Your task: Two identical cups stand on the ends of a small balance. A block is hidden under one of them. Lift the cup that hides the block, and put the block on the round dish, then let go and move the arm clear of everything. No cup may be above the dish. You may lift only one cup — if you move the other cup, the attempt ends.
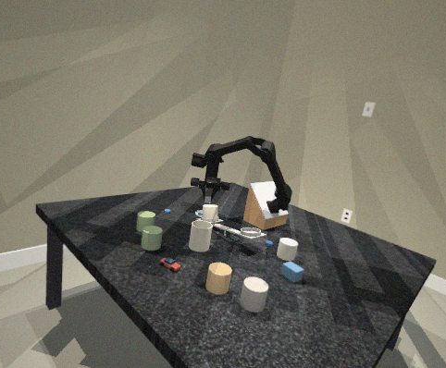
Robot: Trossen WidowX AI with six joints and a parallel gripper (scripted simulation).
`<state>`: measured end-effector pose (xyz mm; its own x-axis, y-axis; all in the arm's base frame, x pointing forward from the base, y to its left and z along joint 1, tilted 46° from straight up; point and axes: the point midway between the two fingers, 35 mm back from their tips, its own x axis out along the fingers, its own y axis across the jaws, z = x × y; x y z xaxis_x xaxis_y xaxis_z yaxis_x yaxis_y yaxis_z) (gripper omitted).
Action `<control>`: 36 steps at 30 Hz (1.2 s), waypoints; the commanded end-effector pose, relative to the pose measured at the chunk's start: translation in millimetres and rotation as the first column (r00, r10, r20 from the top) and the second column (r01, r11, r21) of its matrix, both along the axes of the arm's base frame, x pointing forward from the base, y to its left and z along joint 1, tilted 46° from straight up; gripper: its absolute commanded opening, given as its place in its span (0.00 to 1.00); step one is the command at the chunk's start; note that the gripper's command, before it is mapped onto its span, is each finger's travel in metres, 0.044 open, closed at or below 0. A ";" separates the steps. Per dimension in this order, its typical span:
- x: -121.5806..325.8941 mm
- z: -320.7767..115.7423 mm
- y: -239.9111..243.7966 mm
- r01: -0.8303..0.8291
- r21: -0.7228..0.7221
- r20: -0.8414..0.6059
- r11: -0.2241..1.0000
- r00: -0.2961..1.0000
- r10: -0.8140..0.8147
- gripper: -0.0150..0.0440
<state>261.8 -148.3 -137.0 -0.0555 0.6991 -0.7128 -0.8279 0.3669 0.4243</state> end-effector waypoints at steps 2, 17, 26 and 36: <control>-10.0 -13.4 -4.7 -0.006 0.002 0.008 1.000 1.000 0.006 0.25; -12.1 -43.0 25.2 -0.006 0.004 0.009 1.000 1.000 0.006 0.25; -12.6 -51.1 33.3 -0.006 0.005 0.009 1.000 1.000 0.006 0.25; -14.4 -54.2 36.6 -0.012 0.006 0.004 1.000 1.000 0.012 0.43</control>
<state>247.4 -111.6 -191.3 -0.0608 0.7019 -0.7096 -0.8333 0.3557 0.4232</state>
